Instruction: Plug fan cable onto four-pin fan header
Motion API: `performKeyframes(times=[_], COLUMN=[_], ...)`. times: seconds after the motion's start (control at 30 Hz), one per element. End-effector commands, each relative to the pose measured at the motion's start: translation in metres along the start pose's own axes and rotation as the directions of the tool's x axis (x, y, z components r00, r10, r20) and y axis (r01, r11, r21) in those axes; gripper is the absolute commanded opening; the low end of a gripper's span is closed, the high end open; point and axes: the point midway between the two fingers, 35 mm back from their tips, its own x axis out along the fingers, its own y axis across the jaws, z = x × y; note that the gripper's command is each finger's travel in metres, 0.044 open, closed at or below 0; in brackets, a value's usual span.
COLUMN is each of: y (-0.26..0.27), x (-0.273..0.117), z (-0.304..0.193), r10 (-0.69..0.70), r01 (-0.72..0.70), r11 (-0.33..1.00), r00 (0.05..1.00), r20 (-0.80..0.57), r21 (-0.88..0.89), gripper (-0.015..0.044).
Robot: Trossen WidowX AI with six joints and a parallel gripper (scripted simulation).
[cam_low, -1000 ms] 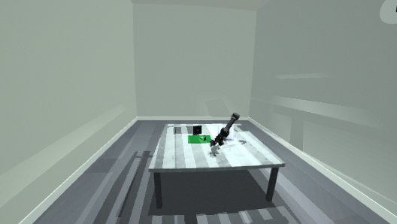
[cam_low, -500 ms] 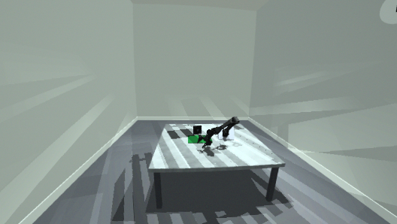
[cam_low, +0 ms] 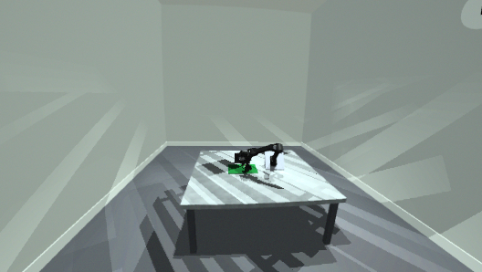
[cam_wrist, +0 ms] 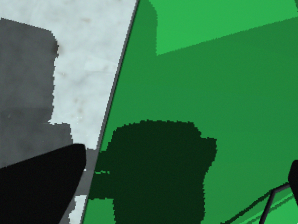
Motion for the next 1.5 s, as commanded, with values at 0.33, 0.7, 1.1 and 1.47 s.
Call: performKeyframes(times=[0.33,0.7,1.1,1.47], y=[-0.078,-0.078,-0.065,-0.061], x=[-0.066,-0.066,-0.028,-0.014], z=[-0.056,-0.056,-0.066,-0.069], r10=[0.481,0.481,0.482,0.48], r01=[0.392,0.392,0.392,0.391], r11=[-0.614,-0.614,-0.614,-0.615], r00=[0.874,0.874,0.874,0.874], r20=[-0.069,-0.069,-0.068,-0.068], r21=[0.685,0.685,0.685,0.685], gripper=[0.044,0.044,0.044,0.044])
